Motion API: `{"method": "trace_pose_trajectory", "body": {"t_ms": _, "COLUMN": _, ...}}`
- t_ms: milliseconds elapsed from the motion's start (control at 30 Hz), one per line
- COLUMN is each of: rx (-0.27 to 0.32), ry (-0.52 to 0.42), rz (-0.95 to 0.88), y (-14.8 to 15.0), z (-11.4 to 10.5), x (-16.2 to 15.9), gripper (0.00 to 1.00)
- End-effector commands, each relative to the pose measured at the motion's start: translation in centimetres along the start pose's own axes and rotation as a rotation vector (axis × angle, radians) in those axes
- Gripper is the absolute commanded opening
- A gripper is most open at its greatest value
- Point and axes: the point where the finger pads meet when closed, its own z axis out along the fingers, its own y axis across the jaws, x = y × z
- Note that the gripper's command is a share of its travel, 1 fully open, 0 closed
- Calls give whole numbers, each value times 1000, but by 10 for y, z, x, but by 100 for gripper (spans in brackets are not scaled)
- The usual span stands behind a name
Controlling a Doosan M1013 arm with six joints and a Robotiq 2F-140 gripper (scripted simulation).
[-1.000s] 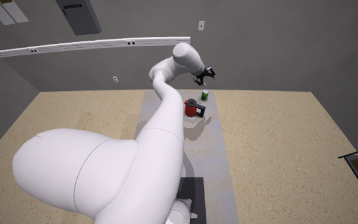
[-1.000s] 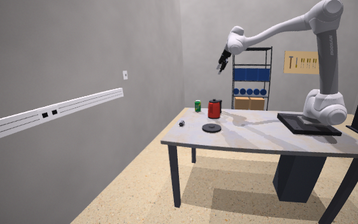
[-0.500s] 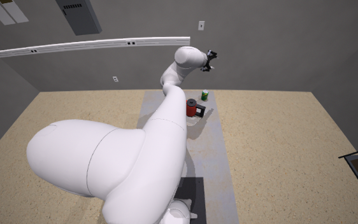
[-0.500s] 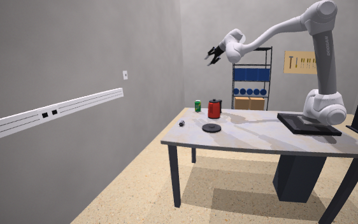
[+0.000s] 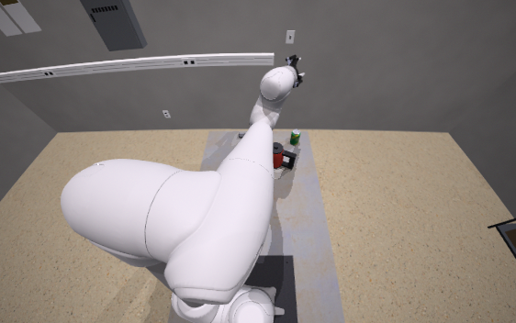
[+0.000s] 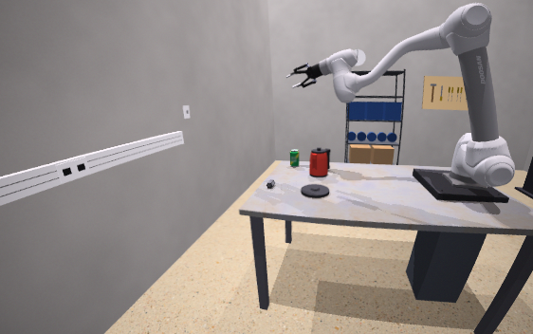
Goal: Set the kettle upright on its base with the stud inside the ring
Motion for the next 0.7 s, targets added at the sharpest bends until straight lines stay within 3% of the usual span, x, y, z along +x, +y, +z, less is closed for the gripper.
{"method": "trace_pose_trajectory", "body": {"t_ms": 0, "rx": -123, "ry": 93, "rz": -232, "y": 33, "z": 14, "x": 31, "gripper": 52}}
{"method": "trace_pose_trajectory", "body": {"t_ms": 133, "rx": -158, "ry": 131, "rz": -324, "y": 40, "z": 16, "x": 48, "gripper": 52}}
{"method": "trace_pose_trajectory", "body": {"t_ms": 167, "rx": -198, "ry": 170, "rz": -418, "y": 42, "z": 16, "x": 56, "gripper": 52}}
{"method": "trace_pose_trajectory", "body": {"t_ms": 333, "rx": -274, "ry": 273, "rz": -648, "y": 42, "z": 15, "x": 102, "gripper": 52}}
{"method": "trace_pose_trajectory", "body": {"t_ms": 667, "rx": -384, "ry": 477, "rz": -1043, "y": -2, "z": 3, "x": 174, "gripper": 52}}
